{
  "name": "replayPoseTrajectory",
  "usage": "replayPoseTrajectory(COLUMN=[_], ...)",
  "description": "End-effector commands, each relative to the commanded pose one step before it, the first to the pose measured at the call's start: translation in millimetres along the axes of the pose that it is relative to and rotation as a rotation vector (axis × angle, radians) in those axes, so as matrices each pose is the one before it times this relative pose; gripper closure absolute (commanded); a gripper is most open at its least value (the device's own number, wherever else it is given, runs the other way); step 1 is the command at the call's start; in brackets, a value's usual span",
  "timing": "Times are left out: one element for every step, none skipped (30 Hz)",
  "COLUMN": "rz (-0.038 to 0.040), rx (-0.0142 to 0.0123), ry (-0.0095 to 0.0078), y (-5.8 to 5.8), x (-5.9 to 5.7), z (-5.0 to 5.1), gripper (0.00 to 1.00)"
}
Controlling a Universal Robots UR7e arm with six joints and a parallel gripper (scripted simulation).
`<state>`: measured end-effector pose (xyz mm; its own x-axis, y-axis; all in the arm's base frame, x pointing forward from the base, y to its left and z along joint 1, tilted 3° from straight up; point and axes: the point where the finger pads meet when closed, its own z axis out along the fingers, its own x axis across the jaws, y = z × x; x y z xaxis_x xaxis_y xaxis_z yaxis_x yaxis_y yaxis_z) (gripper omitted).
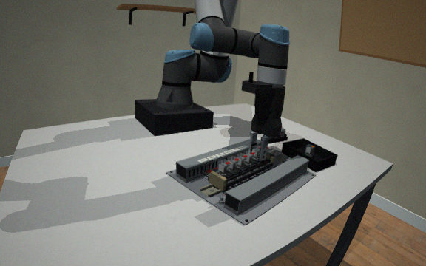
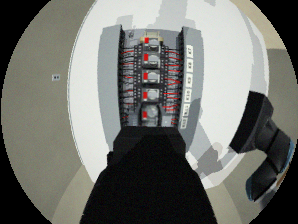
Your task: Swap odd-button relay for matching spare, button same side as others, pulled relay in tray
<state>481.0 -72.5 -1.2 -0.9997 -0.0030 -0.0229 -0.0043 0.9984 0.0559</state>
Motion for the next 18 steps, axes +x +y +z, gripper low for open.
replayPoseTrajectory(rz=[-0.00007, 0.0, 0.0, 0.0, 0.0, 0.0, 0.0, 0.0, 0.0, 0.0, 0.0, 0.0, 0.0, 0.0, 0.0, 0.0, 0.0, 0.0], rx=[0.00078, 0.0, 0.0, 0.0, 0.0, 0.0, 0.0, 0.0, 0.0, 0.0, 0.0, 0.0, 0.00001, 0.0, 0.0, 0.0, 0.0, 0.0], ry=[-0.00198, 0.0, 0.0, 0.0, 0.0, 0.0, 0.0, 0.0, 0.0, 0.0, 0.0, 0.0, -0.00003, 0.00001, 0.00001, 0.00001, 0.00001, 0.0], y=[-0.28, 0.0, 0.0, 0.0, 0.0, 0.0, 0.0, 0.0, 0.0, 0.0, 0.0, 0.0, -0.01, -0.01, -0.01, -0.01, -0.01, 0.0], x=[-0.66, 0.0, 0.0, 0.0, 0.0, 0.0, 0.0, 0.0, 0.0, 0.0, 0.0, 0.0, 0.0, 0.01, 0.01, 0.01, 0.01, 0.0], z=[-1.9, 0.0, 0.0, 0.0, 0.0, 0.0, 0.0, 0.0, 0.0, 0.0, 0.0, 0.0, -0.33, -0.35, -0.35, -0.35, -0.35, 0.0], gripper=[1.0, 1.0, 1.0, 1.0, 1.0, 1.0, 1.0, 1.0, 1.0, 1.0, 1.0, 1.0, 1.0, 1.0, 1.0, 1.0, 1.0, 1.0])
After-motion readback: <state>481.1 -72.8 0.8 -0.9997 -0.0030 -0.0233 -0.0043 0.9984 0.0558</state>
